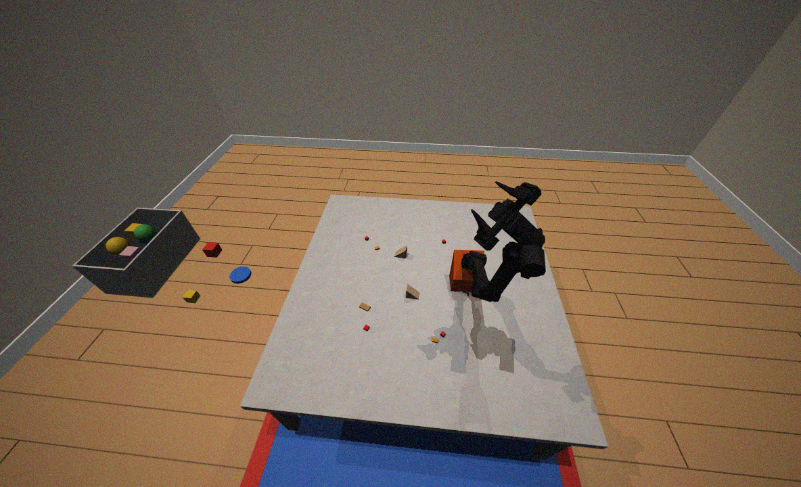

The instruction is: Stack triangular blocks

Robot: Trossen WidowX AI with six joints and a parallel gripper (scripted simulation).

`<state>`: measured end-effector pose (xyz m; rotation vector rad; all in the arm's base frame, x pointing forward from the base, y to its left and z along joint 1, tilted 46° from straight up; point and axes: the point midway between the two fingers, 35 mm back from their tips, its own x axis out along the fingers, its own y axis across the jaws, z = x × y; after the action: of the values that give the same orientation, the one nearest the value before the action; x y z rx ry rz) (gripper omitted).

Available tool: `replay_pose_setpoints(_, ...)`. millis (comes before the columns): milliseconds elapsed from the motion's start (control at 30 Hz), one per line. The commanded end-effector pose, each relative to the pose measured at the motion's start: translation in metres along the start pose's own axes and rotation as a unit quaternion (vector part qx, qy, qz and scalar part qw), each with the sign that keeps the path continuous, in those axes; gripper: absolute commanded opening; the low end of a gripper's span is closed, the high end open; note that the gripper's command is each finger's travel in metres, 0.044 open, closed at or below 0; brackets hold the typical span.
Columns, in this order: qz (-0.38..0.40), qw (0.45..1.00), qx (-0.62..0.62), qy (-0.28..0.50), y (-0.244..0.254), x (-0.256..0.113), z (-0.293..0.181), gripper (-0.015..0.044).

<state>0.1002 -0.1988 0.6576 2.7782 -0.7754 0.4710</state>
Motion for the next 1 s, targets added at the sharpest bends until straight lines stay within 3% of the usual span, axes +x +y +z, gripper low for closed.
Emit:
replay_pose_setpoints(0, 0.000, 1.000, 0.002, 0.000, 0.000, 0.000, 0.001, 0.0426)
replay_pose_setpoints(333, -0.021, 0.987, 0.157, -0.027, 0.033, 0.034, 0.057, 0.0440)
replay_pose_setpoints(467, 0.000, 0.964, 0.262, -0.054, 0.059, 0.057, 0.108, 0.0440)
replay_pose_setpoints(700, 0.027, 0.860, 0.490, -0.139, 0.076, 0.098, 0.215, 0.0440)
replay_pose_setpoints(967, 0.089, 0.686, 0.680, -0.242, 0.056, 0.129, 0.341, 0.0440)
